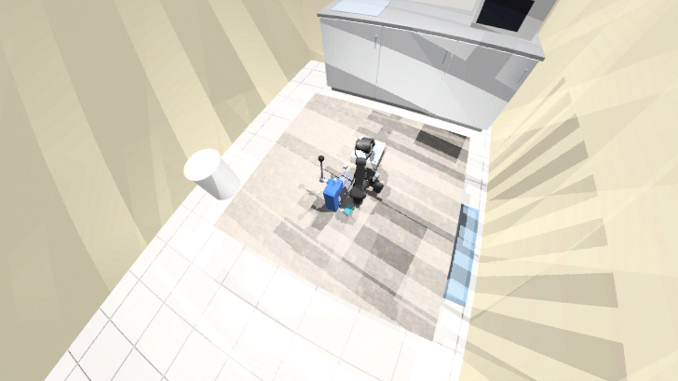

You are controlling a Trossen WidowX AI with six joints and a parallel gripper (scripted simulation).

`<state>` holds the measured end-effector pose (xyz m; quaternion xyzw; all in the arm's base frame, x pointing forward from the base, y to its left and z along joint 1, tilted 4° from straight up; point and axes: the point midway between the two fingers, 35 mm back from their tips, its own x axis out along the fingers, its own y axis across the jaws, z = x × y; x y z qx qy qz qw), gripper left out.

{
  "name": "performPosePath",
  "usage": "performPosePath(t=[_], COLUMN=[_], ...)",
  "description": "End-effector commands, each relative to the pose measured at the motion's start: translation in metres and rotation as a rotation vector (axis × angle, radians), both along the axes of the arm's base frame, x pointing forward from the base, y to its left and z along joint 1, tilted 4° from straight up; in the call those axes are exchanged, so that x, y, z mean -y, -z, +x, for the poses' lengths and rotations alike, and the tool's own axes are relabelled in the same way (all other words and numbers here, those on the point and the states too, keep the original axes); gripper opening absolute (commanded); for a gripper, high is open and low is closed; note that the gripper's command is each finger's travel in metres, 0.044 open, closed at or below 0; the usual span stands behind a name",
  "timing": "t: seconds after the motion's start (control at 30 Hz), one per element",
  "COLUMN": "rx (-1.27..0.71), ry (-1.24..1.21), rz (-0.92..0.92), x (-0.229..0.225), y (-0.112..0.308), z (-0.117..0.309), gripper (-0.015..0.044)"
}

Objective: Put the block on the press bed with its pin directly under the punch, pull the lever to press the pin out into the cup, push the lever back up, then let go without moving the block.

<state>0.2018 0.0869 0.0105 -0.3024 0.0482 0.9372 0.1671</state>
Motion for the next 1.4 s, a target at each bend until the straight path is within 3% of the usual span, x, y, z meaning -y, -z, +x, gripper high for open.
performPosePath(t=[0.0,0.83,1.37], rx=[-0.005,-0.017,-0.017], ry=[0.003,0.002,0.002], rz=[0.007,0.011,0.011], x=[-0.0008,-0.0008,-0.0008], y=[-0.0007,-0.0028,-0.0028], z=[-0.0003,-0.0003,-0.0003], gripper=[0.0000,0.0000,0.0420])
